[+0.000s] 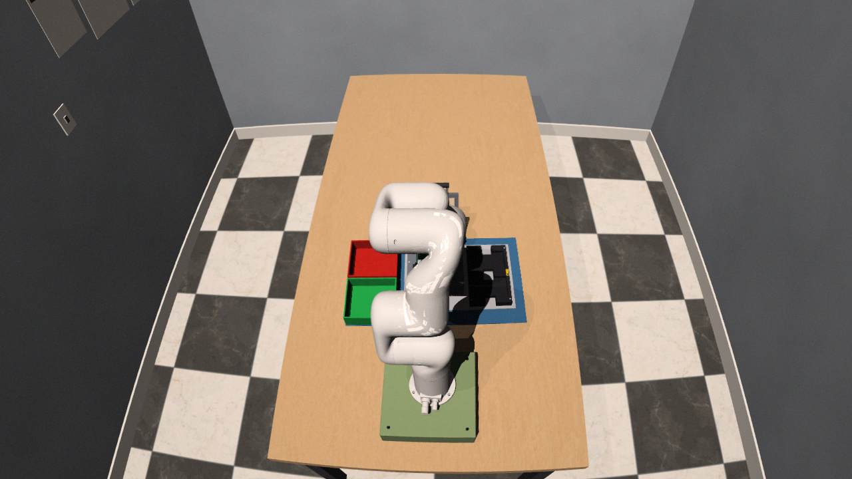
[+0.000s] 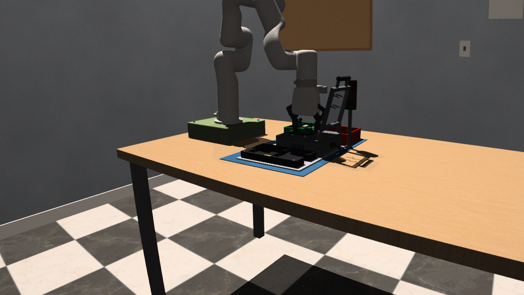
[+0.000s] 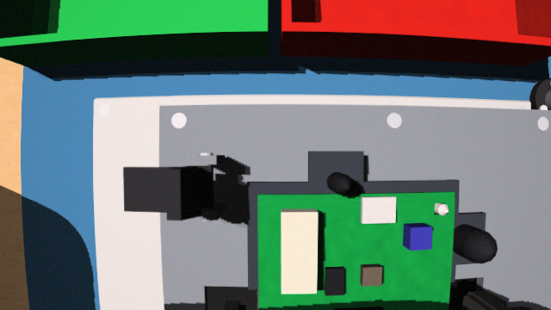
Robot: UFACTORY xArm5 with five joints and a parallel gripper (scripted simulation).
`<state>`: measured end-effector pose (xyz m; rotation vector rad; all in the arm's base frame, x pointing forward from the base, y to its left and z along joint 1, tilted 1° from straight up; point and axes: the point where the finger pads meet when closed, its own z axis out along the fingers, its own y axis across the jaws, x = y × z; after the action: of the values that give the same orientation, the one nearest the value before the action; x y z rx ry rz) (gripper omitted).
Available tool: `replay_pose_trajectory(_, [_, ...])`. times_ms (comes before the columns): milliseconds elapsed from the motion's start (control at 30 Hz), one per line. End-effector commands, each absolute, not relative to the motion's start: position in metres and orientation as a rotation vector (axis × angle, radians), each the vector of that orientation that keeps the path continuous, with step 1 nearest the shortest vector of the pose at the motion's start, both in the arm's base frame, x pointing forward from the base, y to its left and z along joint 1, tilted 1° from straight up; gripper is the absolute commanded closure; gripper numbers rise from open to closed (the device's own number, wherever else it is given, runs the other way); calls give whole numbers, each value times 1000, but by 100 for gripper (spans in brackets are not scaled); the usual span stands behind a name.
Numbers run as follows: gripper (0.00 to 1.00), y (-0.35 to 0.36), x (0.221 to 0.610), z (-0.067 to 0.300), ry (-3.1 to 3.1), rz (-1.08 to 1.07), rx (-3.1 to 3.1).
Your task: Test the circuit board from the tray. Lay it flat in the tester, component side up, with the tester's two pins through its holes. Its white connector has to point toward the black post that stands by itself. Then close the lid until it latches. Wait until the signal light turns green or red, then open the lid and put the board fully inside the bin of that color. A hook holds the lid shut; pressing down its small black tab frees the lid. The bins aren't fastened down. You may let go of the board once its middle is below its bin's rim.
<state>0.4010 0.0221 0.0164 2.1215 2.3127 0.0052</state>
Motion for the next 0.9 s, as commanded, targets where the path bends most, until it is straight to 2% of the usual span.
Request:
replay_pose_trajectory(0, [0, 22, 402, 17, 2311, 9, 2120])
replay_pose_trajectory(867, [0, 22, 402, 22, 2311, 9, 2120])
